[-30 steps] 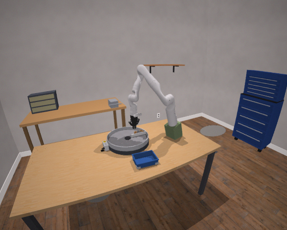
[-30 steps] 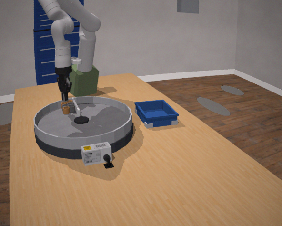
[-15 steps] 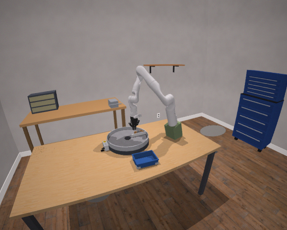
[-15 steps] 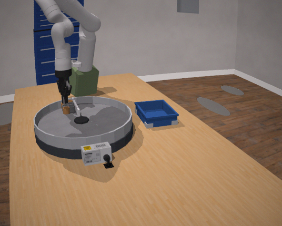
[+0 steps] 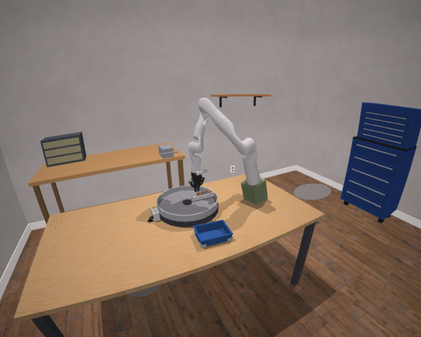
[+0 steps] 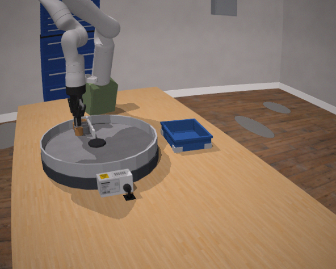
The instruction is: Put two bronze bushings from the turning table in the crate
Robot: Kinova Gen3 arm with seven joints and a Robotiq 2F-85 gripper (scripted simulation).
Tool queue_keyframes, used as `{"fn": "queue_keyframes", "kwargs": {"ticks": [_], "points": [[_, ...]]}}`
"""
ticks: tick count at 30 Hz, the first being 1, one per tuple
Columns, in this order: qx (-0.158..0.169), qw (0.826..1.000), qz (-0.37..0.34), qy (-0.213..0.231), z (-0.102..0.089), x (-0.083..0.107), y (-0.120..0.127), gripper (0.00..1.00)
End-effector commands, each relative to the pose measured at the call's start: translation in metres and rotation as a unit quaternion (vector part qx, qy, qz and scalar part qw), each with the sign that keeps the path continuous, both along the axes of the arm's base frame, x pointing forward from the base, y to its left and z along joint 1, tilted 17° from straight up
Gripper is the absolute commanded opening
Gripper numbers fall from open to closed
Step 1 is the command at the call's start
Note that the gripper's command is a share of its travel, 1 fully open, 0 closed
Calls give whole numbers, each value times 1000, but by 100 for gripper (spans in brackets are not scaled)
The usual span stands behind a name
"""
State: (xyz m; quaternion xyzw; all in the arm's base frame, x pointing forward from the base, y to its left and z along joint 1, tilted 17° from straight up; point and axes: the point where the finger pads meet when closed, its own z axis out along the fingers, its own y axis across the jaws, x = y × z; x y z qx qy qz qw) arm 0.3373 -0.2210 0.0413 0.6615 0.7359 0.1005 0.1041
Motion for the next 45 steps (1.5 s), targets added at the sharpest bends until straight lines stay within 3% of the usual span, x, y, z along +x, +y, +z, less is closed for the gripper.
{"fn": "queue_keyframes", "kwargs": {"ticks": [1,45], "points": [[4,1000,4,1,-6,3,5,14],[5,1000,4,1,-18,6,6,14]]}}
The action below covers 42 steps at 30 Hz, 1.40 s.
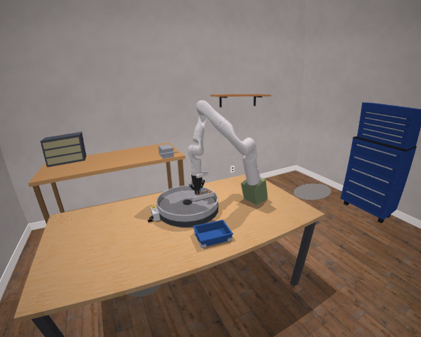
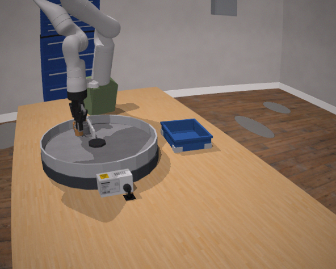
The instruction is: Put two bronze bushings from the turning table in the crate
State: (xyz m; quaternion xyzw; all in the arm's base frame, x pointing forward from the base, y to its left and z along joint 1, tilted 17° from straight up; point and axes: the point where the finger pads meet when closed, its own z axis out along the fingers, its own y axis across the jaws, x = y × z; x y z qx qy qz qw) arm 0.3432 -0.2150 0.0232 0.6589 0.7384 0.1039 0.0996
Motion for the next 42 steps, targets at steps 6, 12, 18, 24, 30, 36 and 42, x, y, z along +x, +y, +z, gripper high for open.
{"fn": "queue_keyframes", "kwargs": {"ticks": [6,12,18,24,30,36,42], "points": [[0,1000,0,0,-5,2,0,14],[0,1000,0,0,-5,2,0,14],[0,1000,0,0,-5,2,0,14],[0,1000,0,0,-5,2,0,0],[0,1000,0,0,-5,2,0,0],[0,1000,0,0,-5,2,0,0],[0,1000,0,0,-5,2,0,0]]}}
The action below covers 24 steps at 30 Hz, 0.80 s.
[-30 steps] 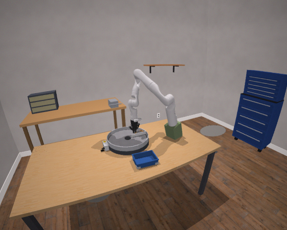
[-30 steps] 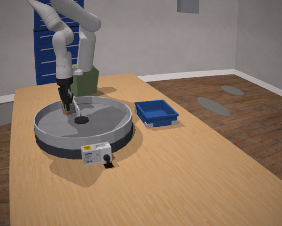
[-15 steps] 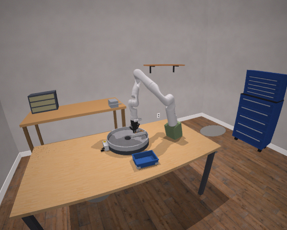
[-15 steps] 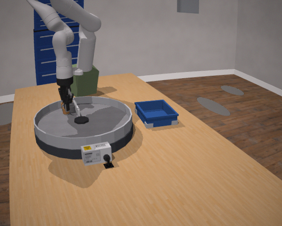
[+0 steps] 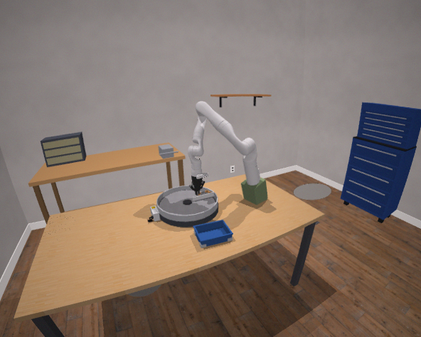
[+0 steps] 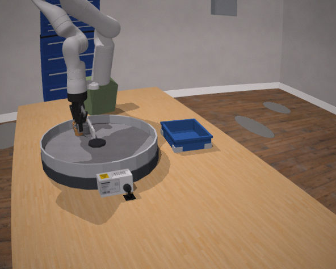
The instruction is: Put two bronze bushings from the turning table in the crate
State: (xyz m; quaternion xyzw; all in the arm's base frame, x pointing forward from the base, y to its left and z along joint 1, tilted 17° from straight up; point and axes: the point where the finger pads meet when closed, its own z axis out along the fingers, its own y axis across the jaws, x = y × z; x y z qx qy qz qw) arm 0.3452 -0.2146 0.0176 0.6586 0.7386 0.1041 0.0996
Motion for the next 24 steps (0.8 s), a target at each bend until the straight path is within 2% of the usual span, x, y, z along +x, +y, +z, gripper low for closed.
{"fn": "queue_keyframes", "kwargs": {"ticks": [1,24], "points": [[-1,1000,0,0,0,0,0,0],[-1,1000,0,0,0,0,0,0]]}}
